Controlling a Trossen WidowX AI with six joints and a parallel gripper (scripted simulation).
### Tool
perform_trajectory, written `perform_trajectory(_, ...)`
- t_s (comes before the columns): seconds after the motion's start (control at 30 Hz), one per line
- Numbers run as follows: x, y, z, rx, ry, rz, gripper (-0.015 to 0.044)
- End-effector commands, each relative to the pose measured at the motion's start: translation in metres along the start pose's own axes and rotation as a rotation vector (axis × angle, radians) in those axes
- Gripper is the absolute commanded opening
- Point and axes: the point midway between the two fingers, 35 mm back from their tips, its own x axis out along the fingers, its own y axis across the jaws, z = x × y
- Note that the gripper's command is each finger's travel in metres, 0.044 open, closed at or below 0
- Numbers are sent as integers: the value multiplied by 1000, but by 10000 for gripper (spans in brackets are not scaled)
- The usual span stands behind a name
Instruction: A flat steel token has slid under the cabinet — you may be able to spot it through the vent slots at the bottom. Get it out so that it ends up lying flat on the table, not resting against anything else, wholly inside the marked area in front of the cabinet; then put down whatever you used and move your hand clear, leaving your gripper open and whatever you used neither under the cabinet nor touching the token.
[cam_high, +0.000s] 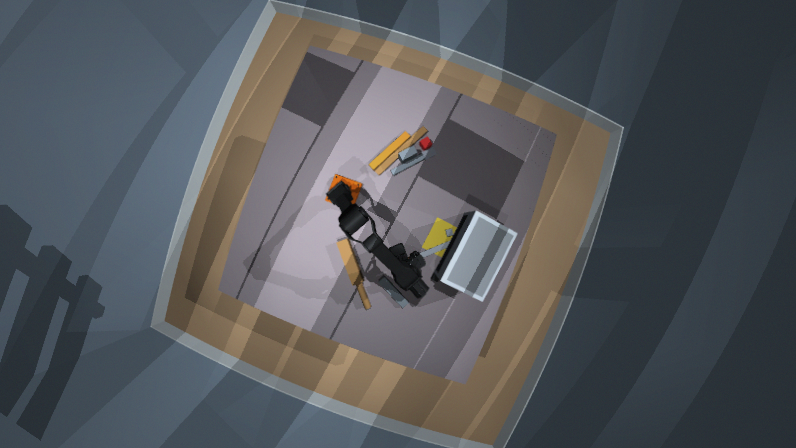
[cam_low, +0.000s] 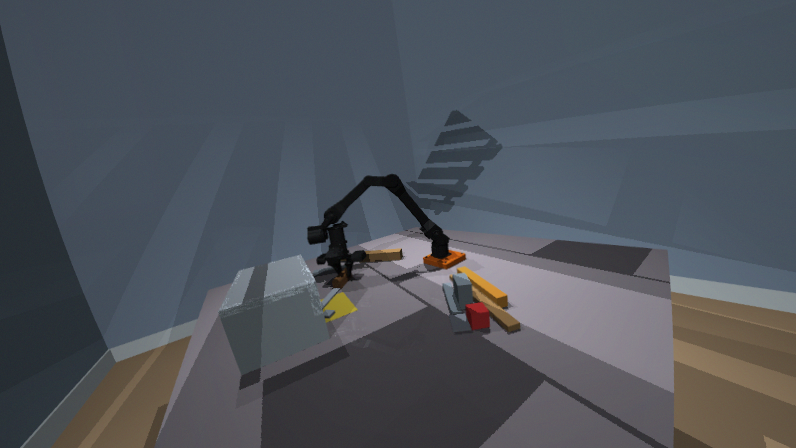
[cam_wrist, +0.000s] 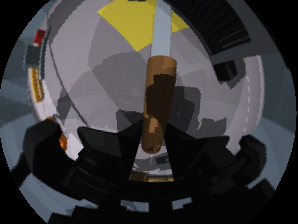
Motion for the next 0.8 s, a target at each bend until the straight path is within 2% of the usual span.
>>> perform_trajectory(0.0,0,-1,11,-1,-5,0,0)
perform_trajectory(0.37,-1,-1,33,-1,-6,0,0)
perform_trajectory(0.77,0,5,34,-1,-6,0,0)
